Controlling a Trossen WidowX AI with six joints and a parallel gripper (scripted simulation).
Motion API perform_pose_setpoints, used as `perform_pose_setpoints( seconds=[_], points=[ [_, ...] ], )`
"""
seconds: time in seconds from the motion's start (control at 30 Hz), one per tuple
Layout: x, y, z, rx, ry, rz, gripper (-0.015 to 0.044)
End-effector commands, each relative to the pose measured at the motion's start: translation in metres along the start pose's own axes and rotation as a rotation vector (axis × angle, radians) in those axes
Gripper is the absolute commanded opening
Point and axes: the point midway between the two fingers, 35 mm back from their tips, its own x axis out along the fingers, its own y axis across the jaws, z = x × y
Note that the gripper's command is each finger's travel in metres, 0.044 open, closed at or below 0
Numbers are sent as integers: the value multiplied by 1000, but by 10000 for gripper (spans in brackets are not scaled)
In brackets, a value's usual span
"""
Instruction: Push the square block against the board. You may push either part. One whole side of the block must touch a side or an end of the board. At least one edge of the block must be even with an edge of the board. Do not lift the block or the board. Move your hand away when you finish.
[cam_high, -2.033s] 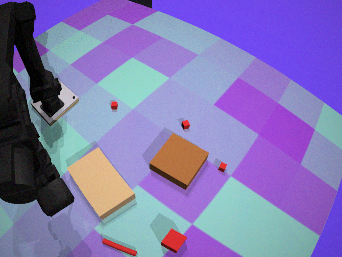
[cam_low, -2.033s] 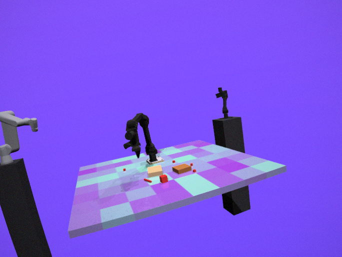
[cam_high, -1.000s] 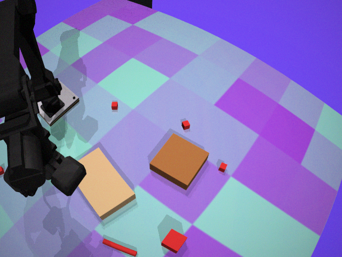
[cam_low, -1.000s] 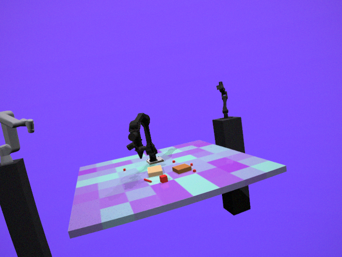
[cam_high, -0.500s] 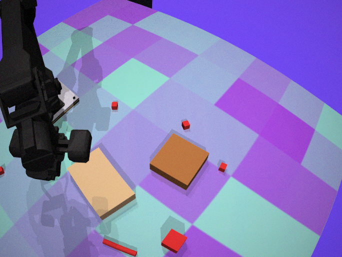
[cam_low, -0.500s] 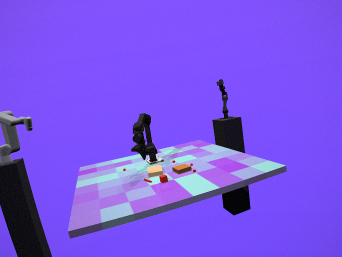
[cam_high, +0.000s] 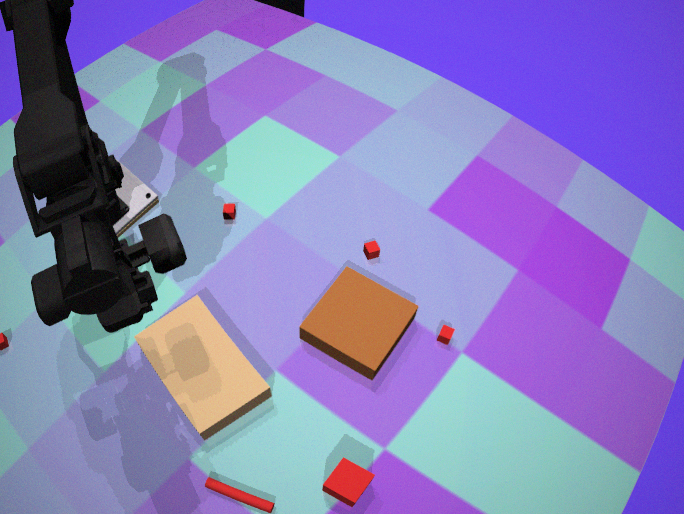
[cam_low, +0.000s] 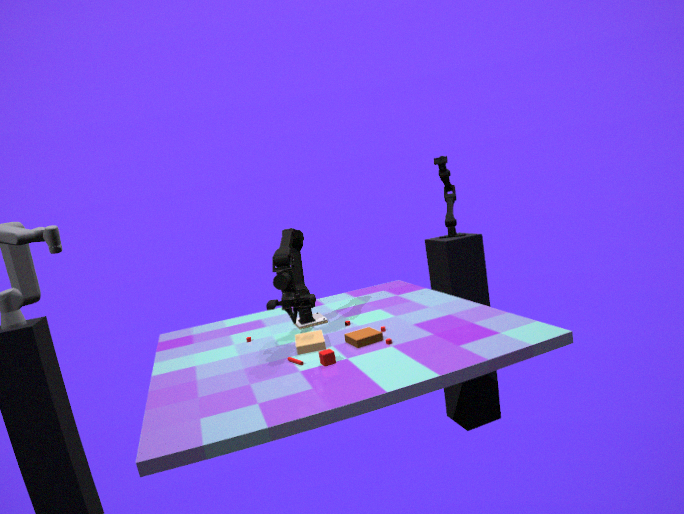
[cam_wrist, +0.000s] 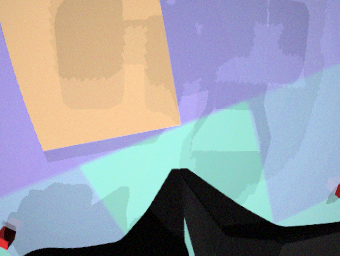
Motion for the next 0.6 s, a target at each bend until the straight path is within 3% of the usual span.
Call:
perform_pose_setpoints(
  seconds=[0.0,0.27,0.43,0.57],
  points=[
    [8,3,-10,-130,0,-3,0],
    [13,4,-14,-179,0,-3,0],
    [64,3,-14,-179,1,-3,0],
    [66,4,-15,-179,1,-3,0]
  ],
)
